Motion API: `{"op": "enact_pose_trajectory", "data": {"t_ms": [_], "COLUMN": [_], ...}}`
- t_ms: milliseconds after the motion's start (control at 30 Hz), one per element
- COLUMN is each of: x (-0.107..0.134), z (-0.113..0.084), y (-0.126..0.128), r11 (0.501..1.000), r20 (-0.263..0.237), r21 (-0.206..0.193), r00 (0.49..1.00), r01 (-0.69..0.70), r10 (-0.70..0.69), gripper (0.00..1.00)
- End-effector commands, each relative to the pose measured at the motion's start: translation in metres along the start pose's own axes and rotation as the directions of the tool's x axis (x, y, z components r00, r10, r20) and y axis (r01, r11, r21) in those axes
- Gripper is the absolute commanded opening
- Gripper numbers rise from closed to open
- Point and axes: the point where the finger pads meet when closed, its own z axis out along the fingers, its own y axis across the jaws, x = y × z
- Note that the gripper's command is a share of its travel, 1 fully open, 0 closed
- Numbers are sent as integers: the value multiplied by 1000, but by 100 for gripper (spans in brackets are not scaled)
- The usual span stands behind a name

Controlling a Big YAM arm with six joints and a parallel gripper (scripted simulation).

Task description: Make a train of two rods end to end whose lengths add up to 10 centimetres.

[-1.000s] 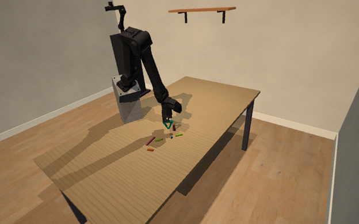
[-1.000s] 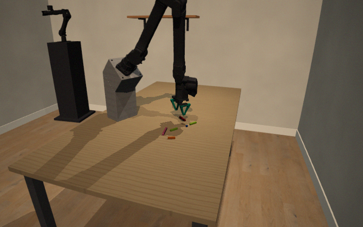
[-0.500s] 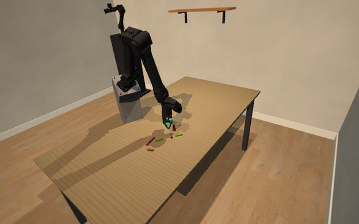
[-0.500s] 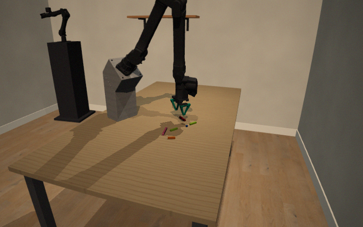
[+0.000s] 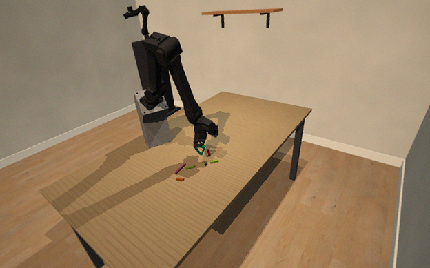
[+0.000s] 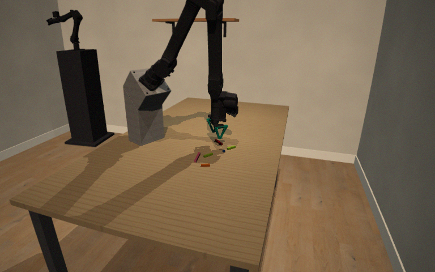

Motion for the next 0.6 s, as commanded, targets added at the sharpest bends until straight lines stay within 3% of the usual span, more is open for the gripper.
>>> {"op": "enact_pose_trajectory", "data": {"t_ms": [0,300,333,467,500,567], "x": [-1,-3,-6,-6,-6,-6], "z": [-2,-3,-3,-4,-3,-3], "y": [-7,-11,-15,-11,-16,-15], "r11": [992,955,932,935,905,906], "r20": [1,4,11,9,9,10], "r21": [5,6,8,2,6,6], "r00": [992,955,932,935,905,906], "r01": [-128,-296,-362,-354,-425,-422], "r10": [128,296,362,353,425,422], "gripper": [100,100,100,100,100,100]}}
